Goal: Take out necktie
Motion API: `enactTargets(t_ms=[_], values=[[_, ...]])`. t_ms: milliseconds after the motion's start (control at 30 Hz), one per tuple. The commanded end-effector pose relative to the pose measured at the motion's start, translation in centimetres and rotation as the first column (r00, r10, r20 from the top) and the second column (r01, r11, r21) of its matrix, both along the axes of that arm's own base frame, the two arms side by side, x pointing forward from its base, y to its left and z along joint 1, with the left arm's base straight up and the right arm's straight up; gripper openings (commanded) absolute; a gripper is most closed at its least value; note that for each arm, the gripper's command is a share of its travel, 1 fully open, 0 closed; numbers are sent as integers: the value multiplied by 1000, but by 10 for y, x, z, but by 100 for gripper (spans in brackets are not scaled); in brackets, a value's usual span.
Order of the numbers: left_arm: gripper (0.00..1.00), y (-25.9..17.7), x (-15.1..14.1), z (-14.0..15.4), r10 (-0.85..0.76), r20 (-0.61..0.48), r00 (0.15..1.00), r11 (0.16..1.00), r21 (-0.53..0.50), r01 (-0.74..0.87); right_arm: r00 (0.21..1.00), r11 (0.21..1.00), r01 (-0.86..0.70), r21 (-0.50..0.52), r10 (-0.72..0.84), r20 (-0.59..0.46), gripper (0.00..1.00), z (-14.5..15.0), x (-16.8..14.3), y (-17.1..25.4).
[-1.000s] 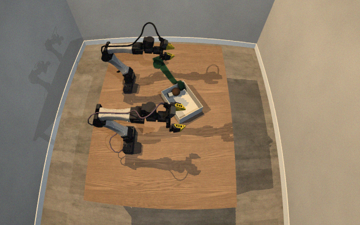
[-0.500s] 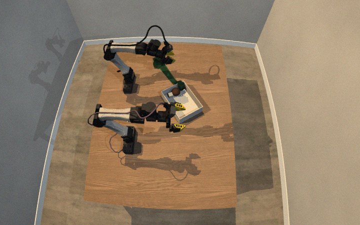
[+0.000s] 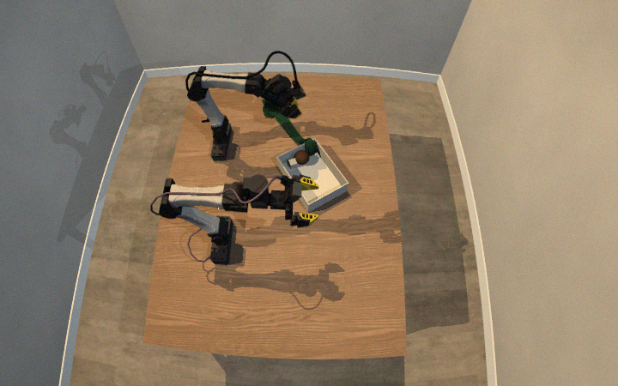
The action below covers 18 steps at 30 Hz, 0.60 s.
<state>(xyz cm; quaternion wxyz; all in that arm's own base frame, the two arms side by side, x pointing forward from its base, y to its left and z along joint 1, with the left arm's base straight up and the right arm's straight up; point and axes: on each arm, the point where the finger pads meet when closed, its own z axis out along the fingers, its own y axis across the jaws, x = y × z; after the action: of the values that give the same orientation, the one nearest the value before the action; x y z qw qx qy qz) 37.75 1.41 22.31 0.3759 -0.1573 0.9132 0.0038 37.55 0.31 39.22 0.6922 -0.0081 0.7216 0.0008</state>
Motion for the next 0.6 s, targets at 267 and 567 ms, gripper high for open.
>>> enactTargets(t_ms=[267,567], values=[[52,4,0,-48,91,-270,959,989,-86,-118,1000,1000,0,0,0,8,100,2,0,0],[46,5,0,-81,117,-422,899,977,-112,-179,1000,1000,0,0,0,7,100,2,0,0]])
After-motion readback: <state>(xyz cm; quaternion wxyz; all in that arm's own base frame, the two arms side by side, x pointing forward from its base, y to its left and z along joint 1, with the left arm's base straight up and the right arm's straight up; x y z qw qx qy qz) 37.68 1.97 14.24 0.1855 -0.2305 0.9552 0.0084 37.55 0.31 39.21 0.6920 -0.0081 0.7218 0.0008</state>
